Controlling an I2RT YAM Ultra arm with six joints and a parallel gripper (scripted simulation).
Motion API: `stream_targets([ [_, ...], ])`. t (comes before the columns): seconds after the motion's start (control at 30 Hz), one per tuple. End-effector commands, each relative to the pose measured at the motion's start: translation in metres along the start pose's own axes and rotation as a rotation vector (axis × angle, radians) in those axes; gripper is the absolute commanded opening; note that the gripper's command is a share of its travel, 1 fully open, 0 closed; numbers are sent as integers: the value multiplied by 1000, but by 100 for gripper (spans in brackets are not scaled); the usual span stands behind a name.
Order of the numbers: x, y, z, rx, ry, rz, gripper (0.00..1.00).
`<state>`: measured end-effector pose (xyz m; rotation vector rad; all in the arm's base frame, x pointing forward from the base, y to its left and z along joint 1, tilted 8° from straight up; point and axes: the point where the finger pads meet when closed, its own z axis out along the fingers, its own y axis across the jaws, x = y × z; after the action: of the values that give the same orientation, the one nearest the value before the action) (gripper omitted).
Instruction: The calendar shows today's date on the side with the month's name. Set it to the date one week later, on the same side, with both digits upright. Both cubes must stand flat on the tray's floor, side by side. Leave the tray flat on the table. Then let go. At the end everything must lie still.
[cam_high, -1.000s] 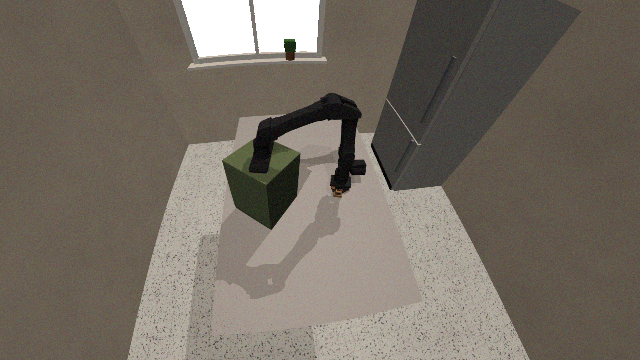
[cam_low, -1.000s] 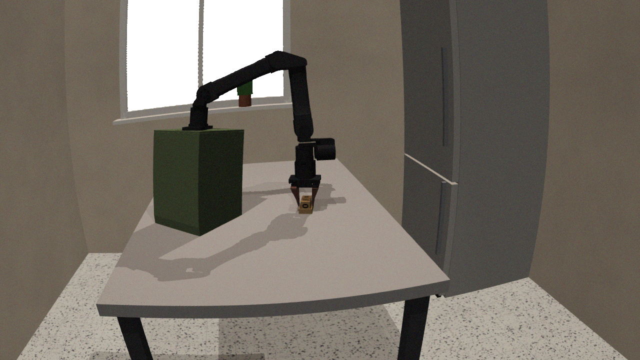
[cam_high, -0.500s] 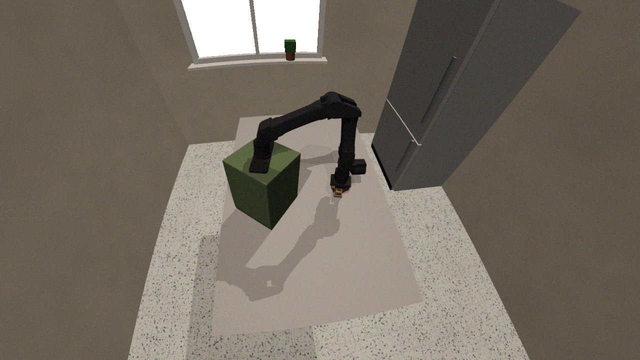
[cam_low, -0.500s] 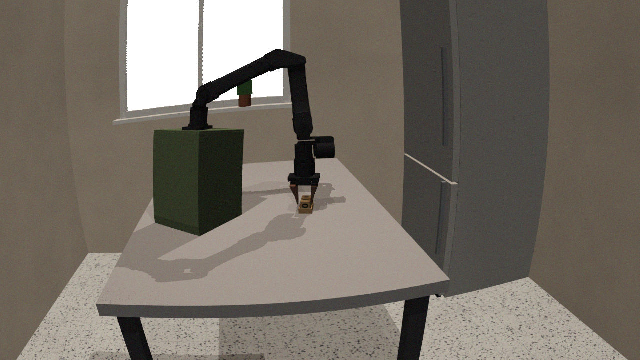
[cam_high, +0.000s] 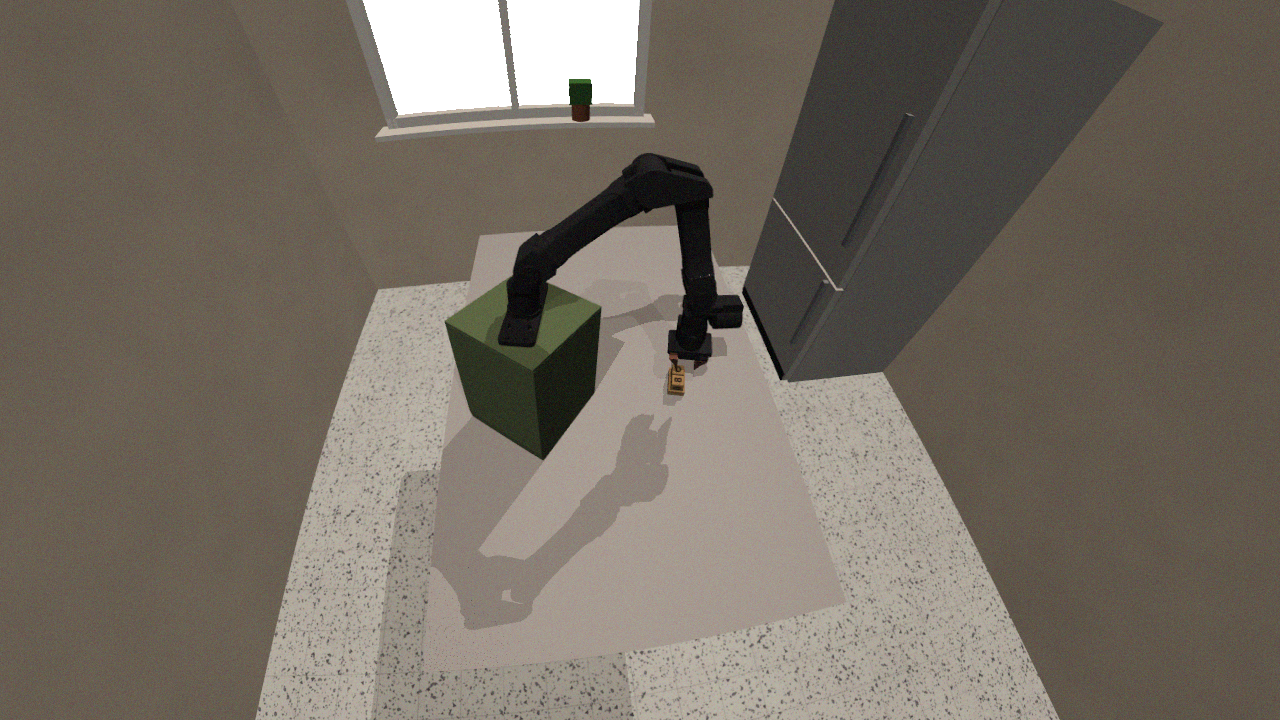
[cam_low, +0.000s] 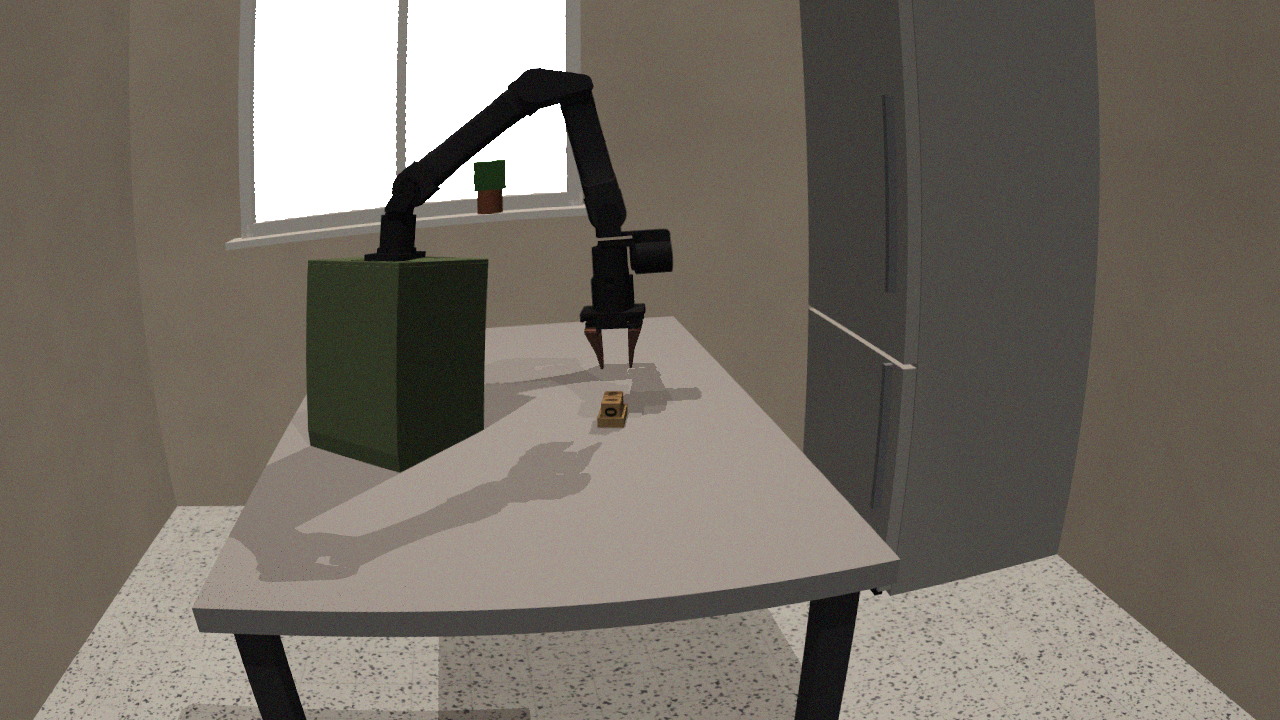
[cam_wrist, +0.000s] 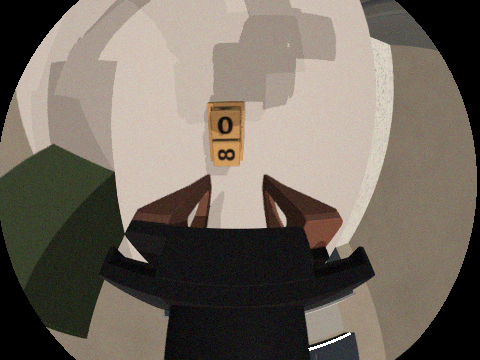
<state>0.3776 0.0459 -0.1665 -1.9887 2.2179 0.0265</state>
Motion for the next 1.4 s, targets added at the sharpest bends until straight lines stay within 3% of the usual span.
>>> stream_targets([
  [0.0, 1, 6, -8, -26, -1, 3, 47],
  [0.23, 1, 6, -16, -26, -1, 3, 47],
  [0.27, 1, 6, -16, -26, -1, 3, 100],
  [1.07, 1, 6, -17, -26, -1, 3, 100],
  [1.37, 1, 5, -41, -26, -1, 3, 100],
])
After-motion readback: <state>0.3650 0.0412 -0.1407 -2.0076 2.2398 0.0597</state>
